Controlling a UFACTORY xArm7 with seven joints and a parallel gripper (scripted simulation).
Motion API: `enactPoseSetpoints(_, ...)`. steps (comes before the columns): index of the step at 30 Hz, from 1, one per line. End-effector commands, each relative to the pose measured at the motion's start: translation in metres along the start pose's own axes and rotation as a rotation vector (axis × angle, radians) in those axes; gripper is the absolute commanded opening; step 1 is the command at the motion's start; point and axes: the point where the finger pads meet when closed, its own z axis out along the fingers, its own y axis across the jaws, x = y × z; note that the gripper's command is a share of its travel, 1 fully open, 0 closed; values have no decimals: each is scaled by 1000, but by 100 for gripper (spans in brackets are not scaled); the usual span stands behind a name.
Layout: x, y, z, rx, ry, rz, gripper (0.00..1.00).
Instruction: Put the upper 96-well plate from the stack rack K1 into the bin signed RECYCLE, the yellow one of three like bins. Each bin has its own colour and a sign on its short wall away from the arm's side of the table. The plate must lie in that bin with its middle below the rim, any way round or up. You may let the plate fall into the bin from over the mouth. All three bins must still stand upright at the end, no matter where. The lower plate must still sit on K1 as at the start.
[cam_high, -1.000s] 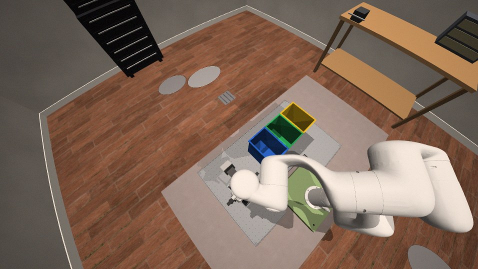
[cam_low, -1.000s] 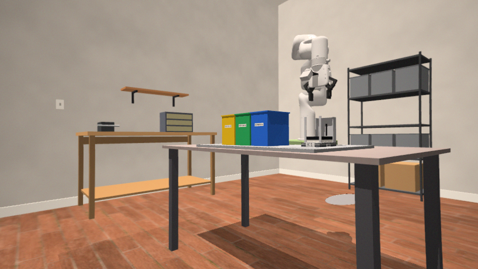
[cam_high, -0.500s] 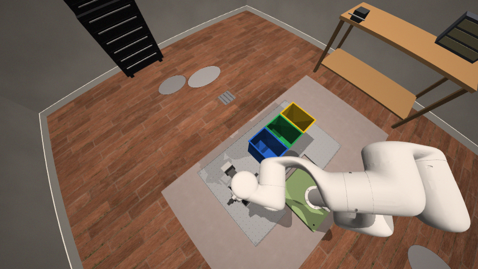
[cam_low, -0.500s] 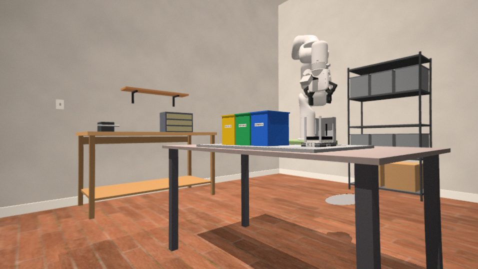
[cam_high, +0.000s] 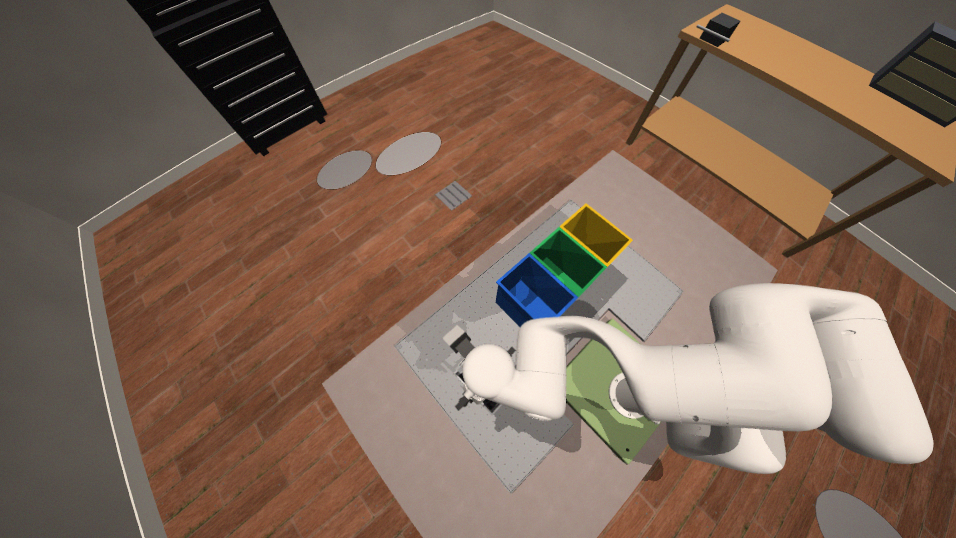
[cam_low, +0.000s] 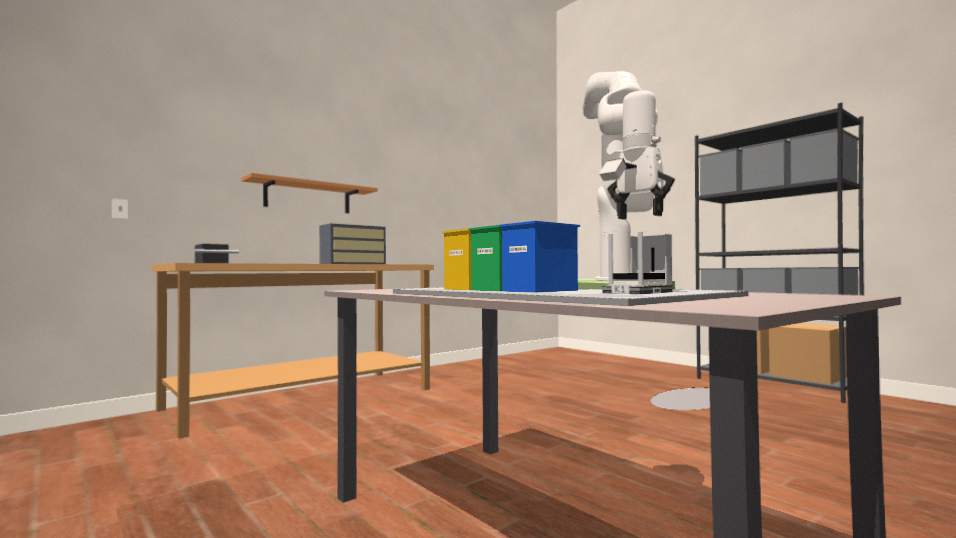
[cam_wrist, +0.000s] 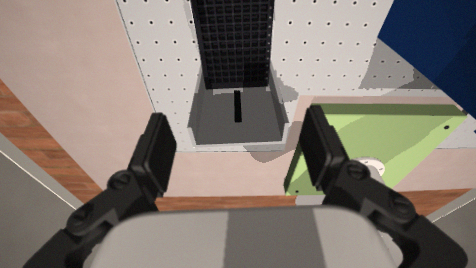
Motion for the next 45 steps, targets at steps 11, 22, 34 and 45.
enactPoseSetpoints(11,1,-1,21,2,3,0,100)
enactPoseSetpoints(22,1,-1,36,2,3,0,100)
enactPoseSetpoints(34,1,-1,53,2,3,0,100)
enactPoseSetpoints(45,1,-1,71,2,2,0,100)
